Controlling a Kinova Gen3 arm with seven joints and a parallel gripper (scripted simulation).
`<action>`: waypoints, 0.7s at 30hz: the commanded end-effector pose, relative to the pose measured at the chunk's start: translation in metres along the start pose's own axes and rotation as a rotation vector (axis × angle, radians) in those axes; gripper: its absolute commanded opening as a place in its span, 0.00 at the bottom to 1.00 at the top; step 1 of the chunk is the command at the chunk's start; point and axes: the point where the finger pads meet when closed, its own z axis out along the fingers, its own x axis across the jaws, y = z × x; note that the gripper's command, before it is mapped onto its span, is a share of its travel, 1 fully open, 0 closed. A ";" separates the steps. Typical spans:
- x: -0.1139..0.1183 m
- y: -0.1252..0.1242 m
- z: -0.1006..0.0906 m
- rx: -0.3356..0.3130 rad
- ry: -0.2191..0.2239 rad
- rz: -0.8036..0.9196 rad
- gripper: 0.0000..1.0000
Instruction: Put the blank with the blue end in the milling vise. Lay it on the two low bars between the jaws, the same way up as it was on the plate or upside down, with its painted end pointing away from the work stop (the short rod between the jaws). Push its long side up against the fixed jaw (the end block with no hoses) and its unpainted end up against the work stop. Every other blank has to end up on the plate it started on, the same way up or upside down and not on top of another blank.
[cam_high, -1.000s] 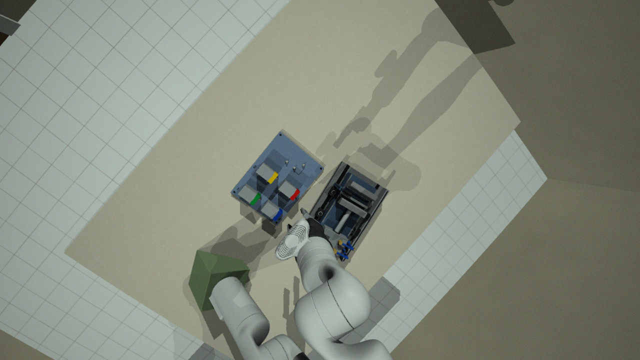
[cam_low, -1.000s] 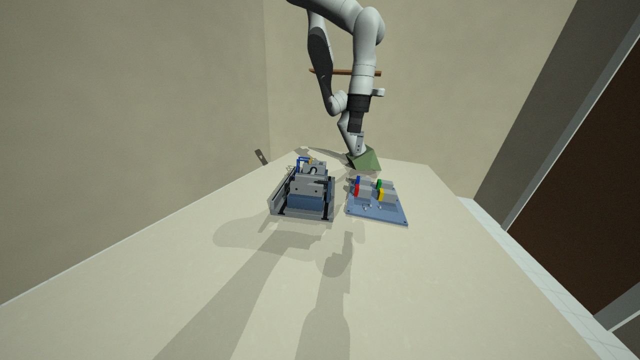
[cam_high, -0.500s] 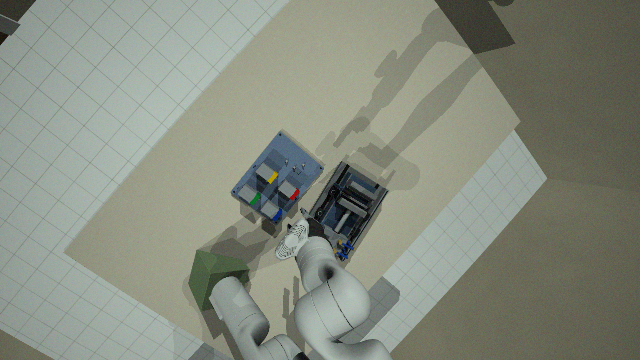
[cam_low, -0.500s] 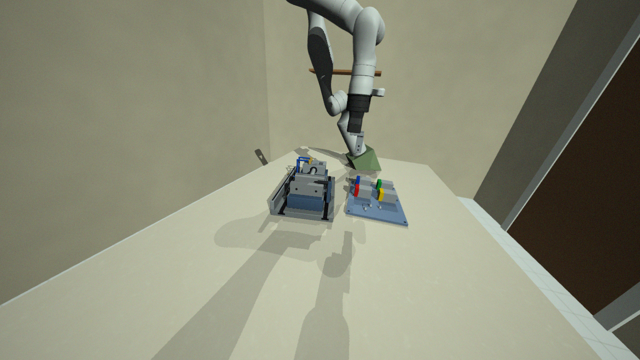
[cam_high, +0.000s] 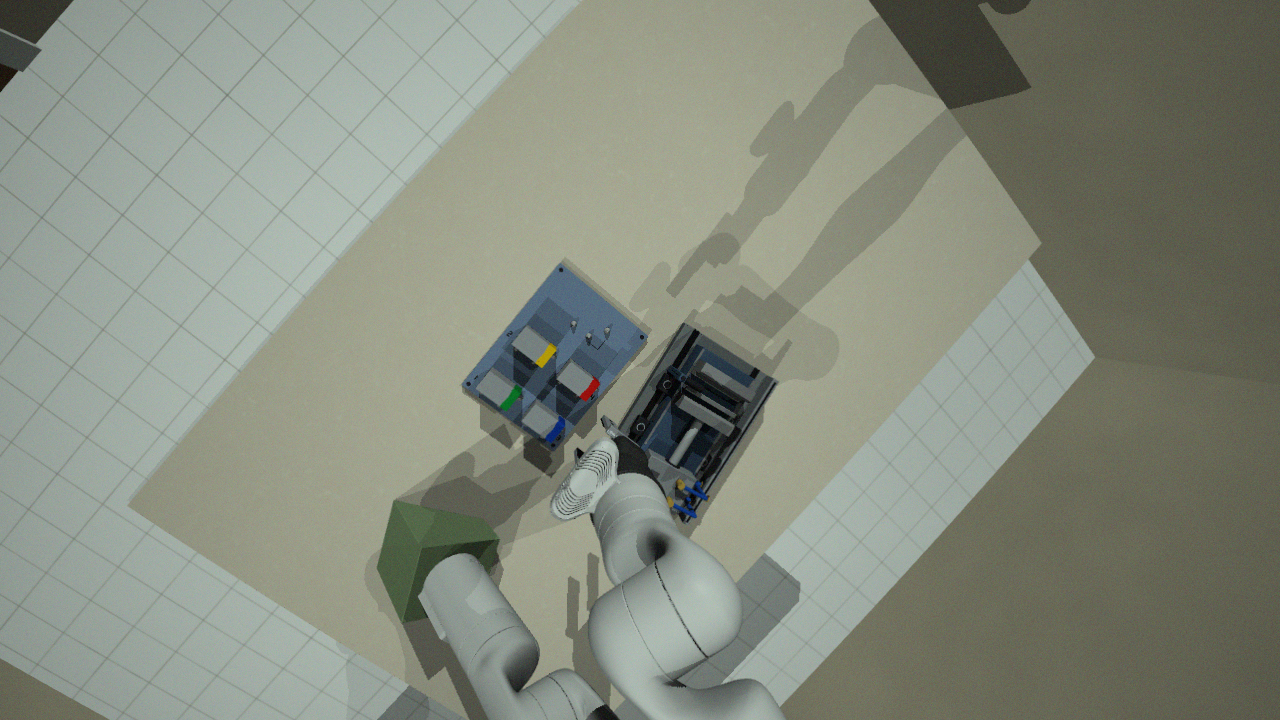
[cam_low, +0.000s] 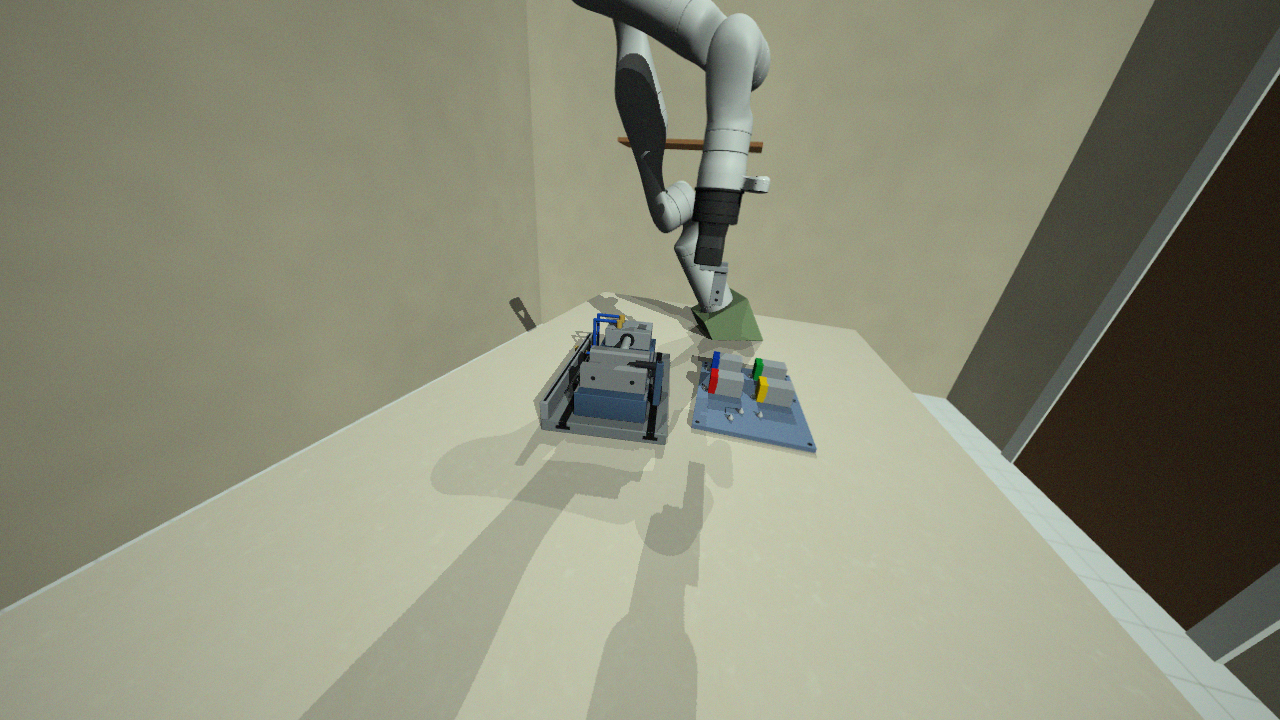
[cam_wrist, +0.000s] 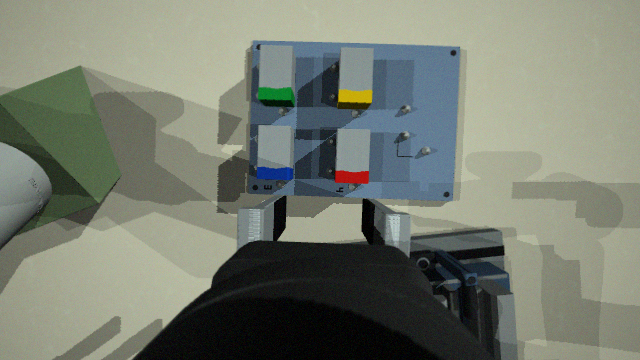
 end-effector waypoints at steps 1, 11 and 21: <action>0.000 0.000 0.000 0.001 0.001 0.000 1.00; 0.000 -0.002 -0.003 0.001 0.001 0.000 1.00; -0.002 -0.021 -0.030 0.001 0.001 0.001 1.00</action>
